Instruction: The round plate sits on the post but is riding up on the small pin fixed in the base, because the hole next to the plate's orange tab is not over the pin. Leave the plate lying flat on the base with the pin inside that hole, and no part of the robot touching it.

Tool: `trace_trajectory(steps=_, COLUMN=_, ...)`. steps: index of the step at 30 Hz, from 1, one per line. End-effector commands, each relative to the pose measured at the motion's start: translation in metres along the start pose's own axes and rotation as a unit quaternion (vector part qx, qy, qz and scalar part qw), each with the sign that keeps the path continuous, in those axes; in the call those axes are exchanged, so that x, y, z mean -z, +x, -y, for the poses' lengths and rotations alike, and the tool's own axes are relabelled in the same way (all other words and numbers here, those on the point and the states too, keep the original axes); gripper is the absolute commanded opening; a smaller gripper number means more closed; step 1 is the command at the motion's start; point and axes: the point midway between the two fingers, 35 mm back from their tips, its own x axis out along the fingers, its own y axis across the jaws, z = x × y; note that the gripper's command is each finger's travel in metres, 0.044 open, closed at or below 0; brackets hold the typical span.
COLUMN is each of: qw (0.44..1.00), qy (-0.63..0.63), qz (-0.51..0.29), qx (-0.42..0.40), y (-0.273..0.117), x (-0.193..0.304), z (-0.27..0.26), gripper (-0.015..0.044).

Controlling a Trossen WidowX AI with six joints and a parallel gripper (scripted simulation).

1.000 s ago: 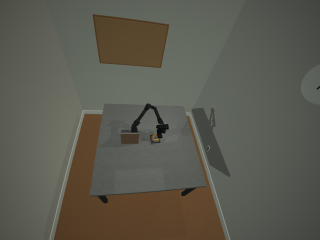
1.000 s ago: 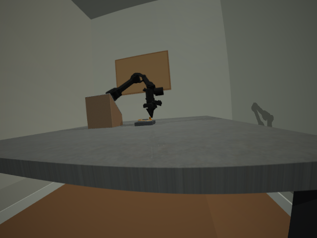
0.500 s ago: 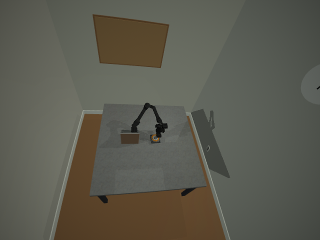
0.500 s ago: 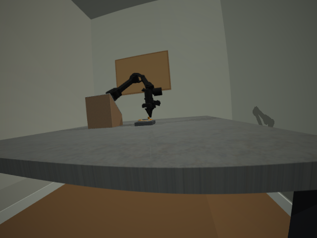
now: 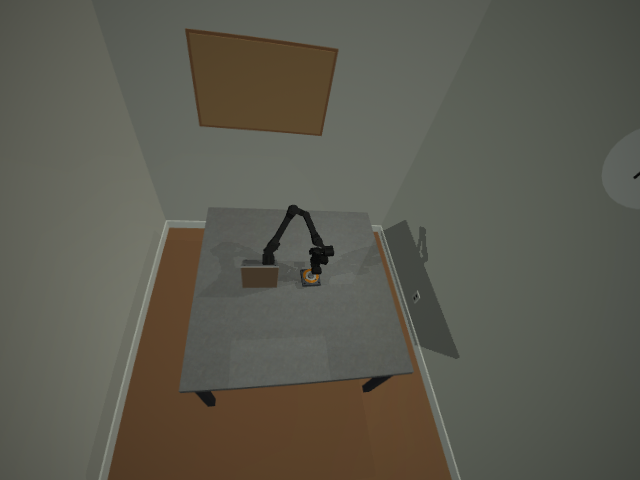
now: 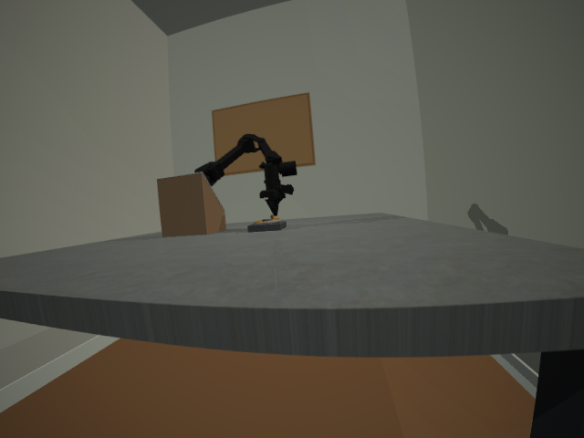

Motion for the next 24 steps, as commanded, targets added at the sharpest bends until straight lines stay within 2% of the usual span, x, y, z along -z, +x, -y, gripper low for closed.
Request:
trace_trajectory(steps=1, qw=1.0, qy=0.005, qz=-0.007, qx=-0.001, y=0.002, x=0.006, z=-0.001, gripper=0.0)
trace_trajectory(steps=14, qw=1.0, qy=0.005, qz=-0.007, qx=-0.001, y=0.004, x=0.011, z=-0.003, gripper=0.0)
trace_trajectory(steps=24, qw=1.0, qy=0.005, qz=-0.006, qx=0.0, y=-0.038, x=0.012, z=0.0, gripper=0.0)
